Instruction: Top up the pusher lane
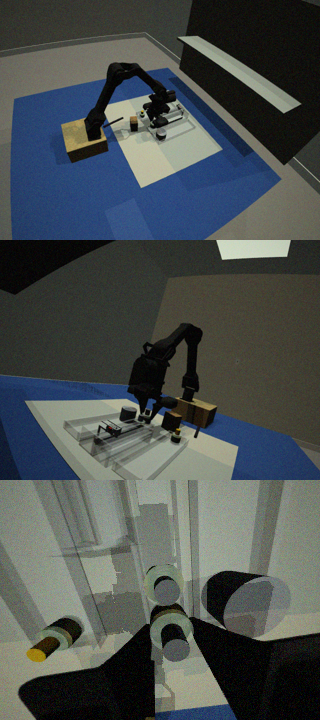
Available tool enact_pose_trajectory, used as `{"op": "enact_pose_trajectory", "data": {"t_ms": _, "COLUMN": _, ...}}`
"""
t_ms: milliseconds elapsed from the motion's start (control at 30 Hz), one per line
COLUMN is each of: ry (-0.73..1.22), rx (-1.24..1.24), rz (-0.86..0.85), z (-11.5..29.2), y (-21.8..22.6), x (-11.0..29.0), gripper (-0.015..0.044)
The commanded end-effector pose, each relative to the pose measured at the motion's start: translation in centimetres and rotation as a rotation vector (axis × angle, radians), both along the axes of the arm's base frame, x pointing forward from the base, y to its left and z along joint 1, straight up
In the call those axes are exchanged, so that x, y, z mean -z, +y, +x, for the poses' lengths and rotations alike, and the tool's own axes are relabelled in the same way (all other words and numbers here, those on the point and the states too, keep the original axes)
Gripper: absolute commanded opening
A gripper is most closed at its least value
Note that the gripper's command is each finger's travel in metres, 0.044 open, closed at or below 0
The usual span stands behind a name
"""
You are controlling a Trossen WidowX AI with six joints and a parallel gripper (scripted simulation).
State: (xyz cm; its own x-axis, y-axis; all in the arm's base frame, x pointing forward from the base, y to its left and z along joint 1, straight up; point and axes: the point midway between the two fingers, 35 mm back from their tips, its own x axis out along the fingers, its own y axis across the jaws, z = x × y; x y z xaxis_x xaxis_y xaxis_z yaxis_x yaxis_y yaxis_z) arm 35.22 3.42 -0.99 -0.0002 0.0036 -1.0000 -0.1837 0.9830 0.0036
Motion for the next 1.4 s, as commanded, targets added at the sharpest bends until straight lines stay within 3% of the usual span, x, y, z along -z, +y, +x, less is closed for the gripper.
{"op": "enact_pose_trajectory", "data": {"t_ms": 0, "ry": -0.023, "rx": 0.005, "rz": 0.004, "z": 0.6, "y": 0.1, "x": 0.3, "gripper": 0.0}}
{"op": "enact_pose_trajectory", "data": {"t_ms": 1367, "ry": -0.023, "rx": 0.005, "rz": 0.004, "z": 0.3, "y": 0.1, "x": 1.7, "gripper": 0.0}}
